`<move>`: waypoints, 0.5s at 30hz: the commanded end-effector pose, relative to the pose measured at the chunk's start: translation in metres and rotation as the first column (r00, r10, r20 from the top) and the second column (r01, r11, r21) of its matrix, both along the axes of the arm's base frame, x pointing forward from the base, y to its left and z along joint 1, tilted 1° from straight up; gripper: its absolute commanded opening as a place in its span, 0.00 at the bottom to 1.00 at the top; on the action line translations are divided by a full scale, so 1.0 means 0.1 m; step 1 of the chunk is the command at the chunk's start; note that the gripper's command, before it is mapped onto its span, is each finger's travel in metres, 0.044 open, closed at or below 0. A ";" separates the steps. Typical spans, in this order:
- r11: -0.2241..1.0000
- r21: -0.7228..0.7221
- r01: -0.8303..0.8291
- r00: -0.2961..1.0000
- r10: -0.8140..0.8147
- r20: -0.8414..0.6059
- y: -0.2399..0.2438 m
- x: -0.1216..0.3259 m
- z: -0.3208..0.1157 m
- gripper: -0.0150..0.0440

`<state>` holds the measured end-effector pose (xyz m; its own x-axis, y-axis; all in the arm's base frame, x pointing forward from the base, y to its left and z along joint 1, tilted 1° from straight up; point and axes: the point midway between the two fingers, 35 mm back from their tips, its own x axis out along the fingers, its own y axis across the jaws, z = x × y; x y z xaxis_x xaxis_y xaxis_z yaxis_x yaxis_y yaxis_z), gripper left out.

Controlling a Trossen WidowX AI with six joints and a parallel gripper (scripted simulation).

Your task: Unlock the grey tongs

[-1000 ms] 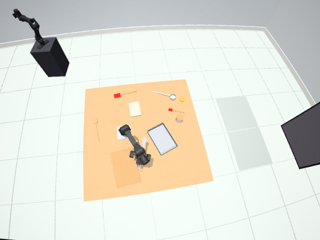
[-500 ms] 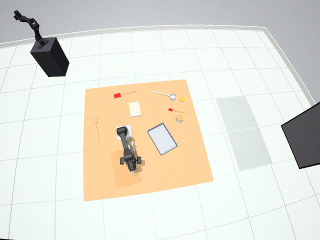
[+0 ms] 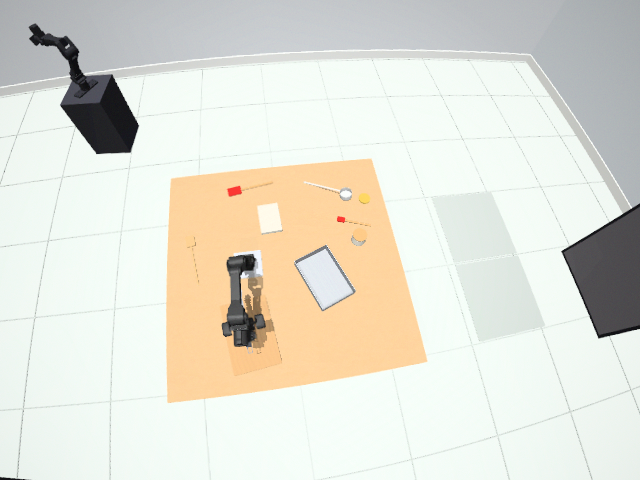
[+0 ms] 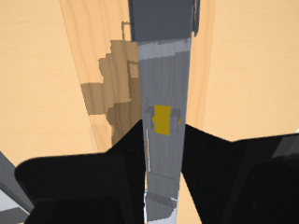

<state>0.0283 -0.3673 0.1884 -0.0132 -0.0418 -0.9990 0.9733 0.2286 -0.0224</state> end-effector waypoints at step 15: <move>0.992 -0.125 -0.002 0.999 0.008 0.040 -0.05 -0.02 0.04 0.00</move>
